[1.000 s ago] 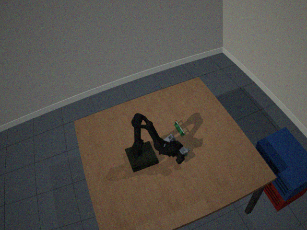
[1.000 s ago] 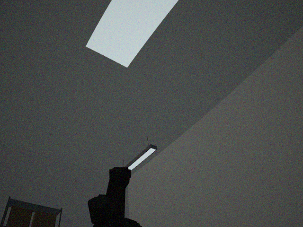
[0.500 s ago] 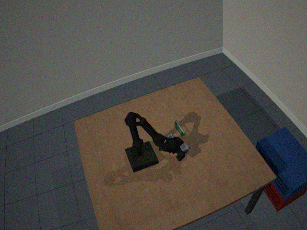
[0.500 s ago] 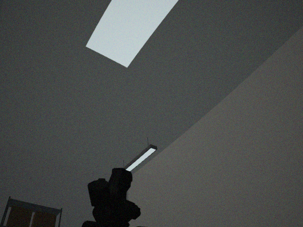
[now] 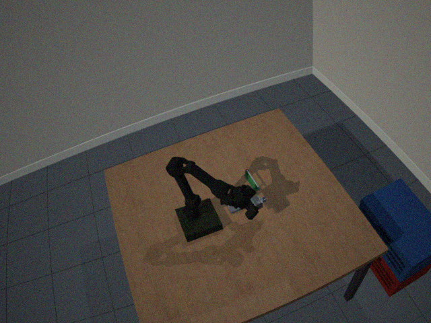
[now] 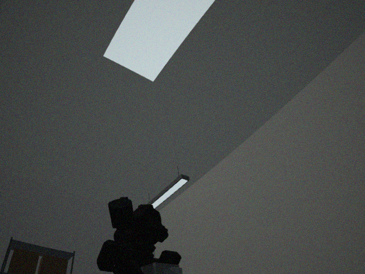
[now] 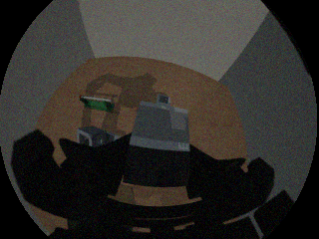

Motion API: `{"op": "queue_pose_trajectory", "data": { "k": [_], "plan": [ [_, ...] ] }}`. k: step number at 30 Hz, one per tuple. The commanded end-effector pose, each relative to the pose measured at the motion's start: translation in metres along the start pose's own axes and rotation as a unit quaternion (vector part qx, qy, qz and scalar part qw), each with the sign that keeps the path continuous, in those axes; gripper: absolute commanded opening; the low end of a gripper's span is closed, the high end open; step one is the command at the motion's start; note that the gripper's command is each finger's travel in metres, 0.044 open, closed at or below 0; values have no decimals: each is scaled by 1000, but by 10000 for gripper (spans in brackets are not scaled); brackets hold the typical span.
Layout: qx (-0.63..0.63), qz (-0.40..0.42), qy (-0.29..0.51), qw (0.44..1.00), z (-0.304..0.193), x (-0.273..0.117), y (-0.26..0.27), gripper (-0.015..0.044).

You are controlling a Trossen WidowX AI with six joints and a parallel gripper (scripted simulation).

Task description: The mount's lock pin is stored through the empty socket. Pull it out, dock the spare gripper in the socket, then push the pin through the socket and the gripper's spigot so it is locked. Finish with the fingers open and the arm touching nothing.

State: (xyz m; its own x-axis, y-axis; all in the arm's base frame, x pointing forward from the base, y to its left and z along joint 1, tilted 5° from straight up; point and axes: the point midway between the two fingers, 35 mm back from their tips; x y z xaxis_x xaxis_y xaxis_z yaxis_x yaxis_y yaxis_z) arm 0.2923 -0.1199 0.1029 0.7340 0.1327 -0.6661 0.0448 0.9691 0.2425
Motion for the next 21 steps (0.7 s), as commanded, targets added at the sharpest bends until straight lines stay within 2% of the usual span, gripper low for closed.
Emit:
{"op": "queue_pose_trajectory", "data": {
  "k": [1,21],
  "plan": [
    [-9,2,-11,1000,12,-9,3,0],
    [-15,-12,24,1000,1,-2,8,0]
  ]
}}
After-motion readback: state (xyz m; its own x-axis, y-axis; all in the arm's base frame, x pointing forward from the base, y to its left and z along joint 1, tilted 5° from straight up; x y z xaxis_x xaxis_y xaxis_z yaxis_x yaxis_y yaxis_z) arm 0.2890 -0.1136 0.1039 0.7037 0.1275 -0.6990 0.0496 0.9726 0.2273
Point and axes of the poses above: the point midway between the two fingers, 35 mm back from their tips, its own x axis out along the fingers, its own y axis across the jaws, z = x × y, and after that the axes turned 15 degrees about x, right-handed
